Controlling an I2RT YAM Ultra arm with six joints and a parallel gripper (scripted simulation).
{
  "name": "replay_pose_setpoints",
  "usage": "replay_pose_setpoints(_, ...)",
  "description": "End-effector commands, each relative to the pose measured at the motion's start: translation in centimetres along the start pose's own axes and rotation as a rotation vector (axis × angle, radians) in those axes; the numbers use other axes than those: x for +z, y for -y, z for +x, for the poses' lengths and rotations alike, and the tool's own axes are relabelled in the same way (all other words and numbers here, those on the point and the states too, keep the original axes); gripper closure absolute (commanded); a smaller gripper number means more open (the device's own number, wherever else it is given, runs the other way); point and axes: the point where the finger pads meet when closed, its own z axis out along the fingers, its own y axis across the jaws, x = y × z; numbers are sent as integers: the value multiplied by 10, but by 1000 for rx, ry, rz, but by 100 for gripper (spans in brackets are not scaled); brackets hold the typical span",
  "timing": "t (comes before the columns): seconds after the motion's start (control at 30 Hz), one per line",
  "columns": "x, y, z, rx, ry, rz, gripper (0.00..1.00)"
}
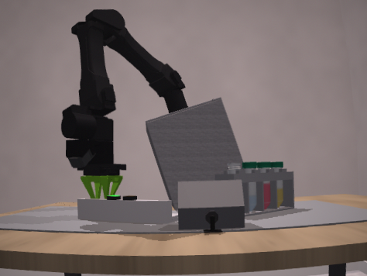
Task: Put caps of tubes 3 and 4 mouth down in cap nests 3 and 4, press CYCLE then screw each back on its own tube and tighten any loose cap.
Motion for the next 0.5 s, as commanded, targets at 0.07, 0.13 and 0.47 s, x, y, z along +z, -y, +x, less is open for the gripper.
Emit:
replay_pose_setpoints(0.07,-23,0,-6,-2,11,2,100)
replay_pose_setpoints(0.13,-33,0,-6,-2,11,2,100)
replay_pose_setpoints(0.47,-83,0,-5,-2,12,1,100)
